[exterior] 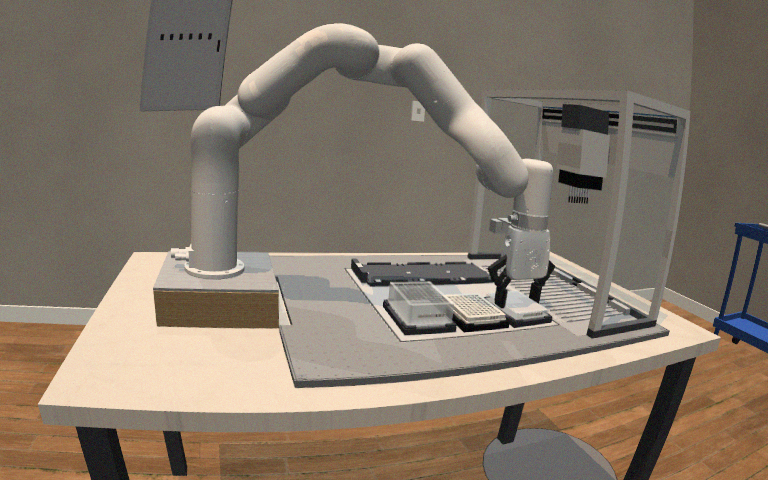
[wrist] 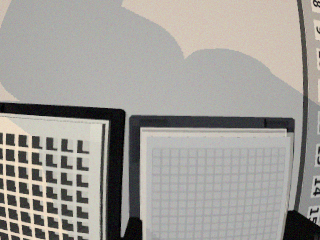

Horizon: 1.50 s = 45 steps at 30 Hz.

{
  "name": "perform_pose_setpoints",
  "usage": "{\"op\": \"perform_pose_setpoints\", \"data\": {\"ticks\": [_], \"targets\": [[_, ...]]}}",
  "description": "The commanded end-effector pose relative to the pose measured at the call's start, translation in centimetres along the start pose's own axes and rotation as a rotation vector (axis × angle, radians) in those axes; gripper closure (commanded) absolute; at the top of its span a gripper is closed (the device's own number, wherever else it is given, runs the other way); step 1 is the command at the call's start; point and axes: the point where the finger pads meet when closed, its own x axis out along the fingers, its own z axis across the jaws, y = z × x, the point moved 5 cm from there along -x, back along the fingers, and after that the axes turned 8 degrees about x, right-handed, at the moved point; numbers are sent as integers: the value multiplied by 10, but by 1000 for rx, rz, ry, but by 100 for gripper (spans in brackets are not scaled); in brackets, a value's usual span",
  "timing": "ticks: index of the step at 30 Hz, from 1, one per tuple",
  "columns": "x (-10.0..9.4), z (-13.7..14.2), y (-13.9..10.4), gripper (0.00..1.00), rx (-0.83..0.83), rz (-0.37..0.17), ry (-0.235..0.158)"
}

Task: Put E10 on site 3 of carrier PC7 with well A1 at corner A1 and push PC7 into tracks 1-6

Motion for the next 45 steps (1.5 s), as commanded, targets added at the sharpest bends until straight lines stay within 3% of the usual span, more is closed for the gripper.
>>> {"op": "perform_pose_setpoints", "data": {"ticks": [1,28,45], "targets": [[-2,1,0,100,0,0,-5],[-2,1,0,100,0,0,-5],[-12,1,0,100,0,0,-5]]}}
